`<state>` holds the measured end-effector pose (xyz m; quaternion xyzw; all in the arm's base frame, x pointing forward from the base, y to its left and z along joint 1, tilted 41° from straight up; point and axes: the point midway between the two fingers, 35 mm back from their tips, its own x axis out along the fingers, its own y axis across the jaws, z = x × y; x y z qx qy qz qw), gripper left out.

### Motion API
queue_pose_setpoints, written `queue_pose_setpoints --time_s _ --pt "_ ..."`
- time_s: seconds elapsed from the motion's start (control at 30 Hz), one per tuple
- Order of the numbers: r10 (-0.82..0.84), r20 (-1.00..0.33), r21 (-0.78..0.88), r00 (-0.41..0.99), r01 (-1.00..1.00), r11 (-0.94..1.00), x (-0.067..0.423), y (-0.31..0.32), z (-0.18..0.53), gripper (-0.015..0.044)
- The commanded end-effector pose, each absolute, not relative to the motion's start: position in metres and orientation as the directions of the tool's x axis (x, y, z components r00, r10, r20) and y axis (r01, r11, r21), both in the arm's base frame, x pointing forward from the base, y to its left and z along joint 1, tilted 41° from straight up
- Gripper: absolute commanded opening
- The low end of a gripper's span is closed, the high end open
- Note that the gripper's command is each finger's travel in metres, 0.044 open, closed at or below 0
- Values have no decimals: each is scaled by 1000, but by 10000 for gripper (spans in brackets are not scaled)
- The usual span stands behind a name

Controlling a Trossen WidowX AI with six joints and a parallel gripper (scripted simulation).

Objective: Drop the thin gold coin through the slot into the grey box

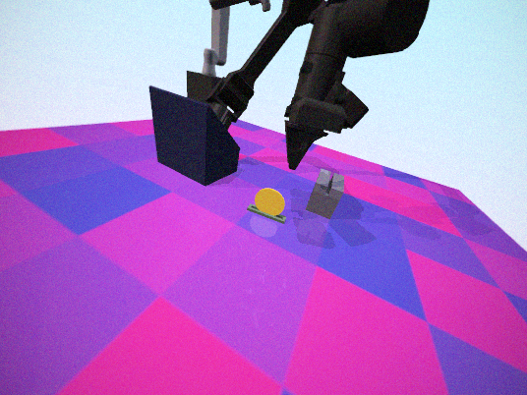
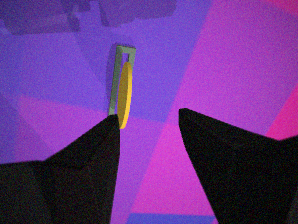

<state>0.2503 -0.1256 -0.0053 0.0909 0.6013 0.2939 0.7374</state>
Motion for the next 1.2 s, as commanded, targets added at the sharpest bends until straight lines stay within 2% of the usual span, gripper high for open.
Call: queue_pose_setpoints --time_s 0.0,1.17 --pt "640 -763 633 91 -95 768 228 -132 -2 161" --pt "640 -763 633 92 -96 768 237 -91 -55 161"
